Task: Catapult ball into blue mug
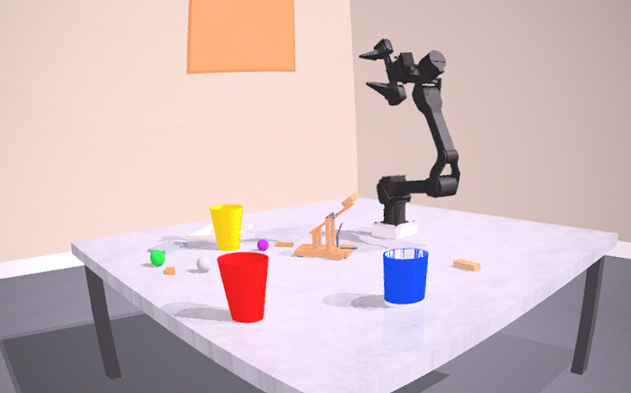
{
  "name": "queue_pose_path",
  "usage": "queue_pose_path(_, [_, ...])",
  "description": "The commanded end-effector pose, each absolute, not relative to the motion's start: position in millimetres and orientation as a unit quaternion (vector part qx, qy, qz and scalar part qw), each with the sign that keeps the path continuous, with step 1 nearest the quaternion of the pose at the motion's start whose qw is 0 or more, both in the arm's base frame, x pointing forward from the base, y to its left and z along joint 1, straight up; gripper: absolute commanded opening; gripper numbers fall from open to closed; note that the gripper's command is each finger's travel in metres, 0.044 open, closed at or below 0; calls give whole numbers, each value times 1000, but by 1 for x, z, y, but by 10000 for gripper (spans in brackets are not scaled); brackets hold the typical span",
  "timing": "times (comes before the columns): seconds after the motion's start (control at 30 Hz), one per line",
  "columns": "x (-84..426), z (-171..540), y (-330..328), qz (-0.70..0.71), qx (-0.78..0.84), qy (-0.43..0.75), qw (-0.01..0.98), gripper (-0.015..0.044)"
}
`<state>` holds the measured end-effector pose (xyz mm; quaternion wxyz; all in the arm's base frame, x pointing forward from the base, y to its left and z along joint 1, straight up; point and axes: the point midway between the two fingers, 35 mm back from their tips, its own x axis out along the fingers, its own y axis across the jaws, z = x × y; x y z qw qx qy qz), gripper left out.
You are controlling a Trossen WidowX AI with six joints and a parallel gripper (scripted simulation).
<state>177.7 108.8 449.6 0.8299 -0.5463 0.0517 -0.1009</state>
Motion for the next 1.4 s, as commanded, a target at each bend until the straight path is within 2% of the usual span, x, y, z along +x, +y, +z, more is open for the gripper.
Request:
queue_pose_path(0.0, [178,450,109,-101,-545,51,831,426])
queue_pose_path(0.03, [177,451,108,-101,-542,49,833,440])
queue_pose_path(0.8, [144,492,26,-69,-254,-65,963,440])
queue_pose_path(1.37, [162,485,-43,-30,23,-74,997,440])
